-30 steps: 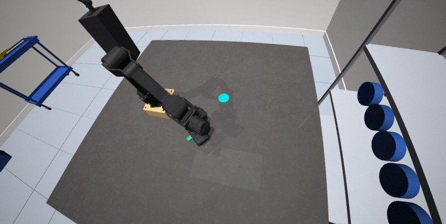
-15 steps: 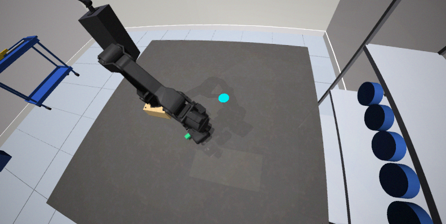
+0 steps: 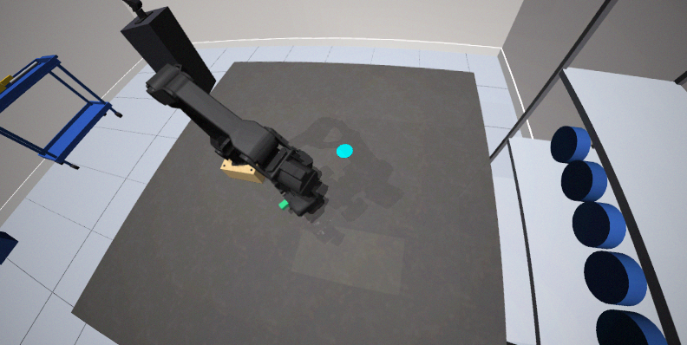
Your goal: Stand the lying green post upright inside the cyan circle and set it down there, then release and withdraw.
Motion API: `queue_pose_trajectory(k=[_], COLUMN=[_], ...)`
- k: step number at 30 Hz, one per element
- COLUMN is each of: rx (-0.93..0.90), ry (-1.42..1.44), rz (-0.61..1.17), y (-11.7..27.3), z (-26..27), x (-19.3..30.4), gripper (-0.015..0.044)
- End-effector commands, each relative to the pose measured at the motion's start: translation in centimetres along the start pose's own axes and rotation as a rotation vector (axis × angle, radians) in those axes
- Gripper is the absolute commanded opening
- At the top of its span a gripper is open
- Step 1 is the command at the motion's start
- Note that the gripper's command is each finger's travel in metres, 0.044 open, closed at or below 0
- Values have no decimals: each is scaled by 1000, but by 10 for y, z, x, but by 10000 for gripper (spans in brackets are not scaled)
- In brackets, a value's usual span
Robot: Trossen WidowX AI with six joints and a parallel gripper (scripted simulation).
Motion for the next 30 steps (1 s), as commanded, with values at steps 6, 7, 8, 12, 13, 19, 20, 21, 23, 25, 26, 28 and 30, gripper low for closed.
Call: queue_pose_trajectory(k=[6,7,8,12,13,19,20,21,23,25,26,28,30], rx=[7,7,7,6,6,3,2,2,1,0,-1,-2,-3], ry=[5,6,6,13,17,50,55,61,72,83,88,99,110], rz=[-11,-11,-11,-12,-12,-16,-17,-17,-18,-19,-20,-21,-22], y=[27,28,28,29,29,31,31,32,32,33,33,34,35], z=[2,2,2,2,2,4,4,4,5,6,7,8,9], x=[1,1,1,-3,-5,-20,-23,-26,-31,-36,-39,-44,-50], gripper=[23,23,23,23,23,23,23,23,23,23,23,23,23])
Point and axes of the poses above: the point midway between the two fingers, 35 mm back from their tips, its own y axis back along the fingers, its own z axis across the jaws, x = y × z, the point moved 6 cm from there along y, back along the fingers, and after that the axes turned 9 degrees about -y, right-handed, at the moved point
